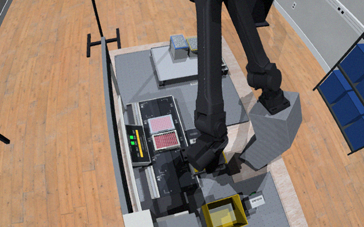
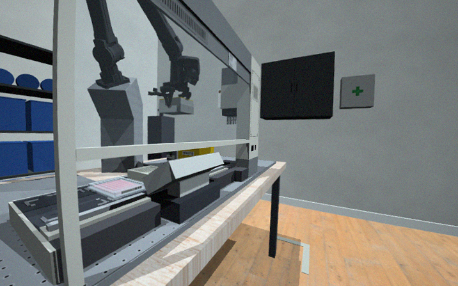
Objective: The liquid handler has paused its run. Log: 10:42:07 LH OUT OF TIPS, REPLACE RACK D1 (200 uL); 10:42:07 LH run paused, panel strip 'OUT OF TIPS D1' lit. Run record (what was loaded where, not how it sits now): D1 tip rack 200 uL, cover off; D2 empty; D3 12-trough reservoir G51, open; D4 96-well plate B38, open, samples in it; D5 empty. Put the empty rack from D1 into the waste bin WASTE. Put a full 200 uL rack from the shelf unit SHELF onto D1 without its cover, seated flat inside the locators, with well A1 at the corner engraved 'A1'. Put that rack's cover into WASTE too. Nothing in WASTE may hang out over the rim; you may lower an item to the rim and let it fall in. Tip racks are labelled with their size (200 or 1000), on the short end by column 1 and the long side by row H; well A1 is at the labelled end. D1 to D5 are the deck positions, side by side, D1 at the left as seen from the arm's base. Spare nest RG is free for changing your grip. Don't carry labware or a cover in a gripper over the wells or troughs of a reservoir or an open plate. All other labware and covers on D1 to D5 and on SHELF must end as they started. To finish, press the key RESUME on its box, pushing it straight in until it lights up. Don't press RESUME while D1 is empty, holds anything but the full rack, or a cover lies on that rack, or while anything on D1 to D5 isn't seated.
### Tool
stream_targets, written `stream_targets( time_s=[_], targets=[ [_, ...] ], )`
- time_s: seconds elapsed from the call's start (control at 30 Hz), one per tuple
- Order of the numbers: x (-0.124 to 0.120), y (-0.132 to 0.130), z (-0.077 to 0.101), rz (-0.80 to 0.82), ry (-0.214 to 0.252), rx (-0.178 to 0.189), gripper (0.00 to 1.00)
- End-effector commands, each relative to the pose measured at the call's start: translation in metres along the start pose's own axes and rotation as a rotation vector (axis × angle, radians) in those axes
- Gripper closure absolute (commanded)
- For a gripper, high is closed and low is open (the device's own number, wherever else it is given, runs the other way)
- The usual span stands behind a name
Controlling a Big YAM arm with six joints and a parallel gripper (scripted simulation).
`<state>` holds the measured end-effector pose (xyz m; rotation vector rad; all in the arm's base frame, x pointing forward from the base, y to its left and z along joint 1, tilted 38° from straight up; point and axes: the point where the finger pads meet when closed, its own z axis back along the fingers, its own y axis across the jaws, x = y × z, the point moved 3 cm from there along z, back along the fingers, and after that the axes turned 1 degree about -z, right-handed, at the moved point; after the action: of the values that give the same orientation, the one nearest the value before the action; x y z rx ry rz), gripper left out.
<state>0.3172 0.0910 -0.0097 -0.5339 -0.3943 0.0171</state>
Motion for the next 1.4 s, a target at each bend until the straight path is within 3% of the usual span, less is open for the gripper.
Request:
stream_targets(
  time_s=[0.0,0.4,0.53,1.03,1.37],
  targets=[
    [-0.010,0.008,0.007,-0.026,-0.033,0.016,1.00],
    [-0.062,0.008,0.002,-0.015,-0.020,0.008,1.00],
    [-0.048,0.013,0.006,-0.039,-0.040,0.024,1.00],
    [-0.053,0.007,0.004,-0.036,-0.023,0.013,1.00],
    [-0.052,0.065,0.006,-0.029,-0.024,0.017,1.00]
  ],
)
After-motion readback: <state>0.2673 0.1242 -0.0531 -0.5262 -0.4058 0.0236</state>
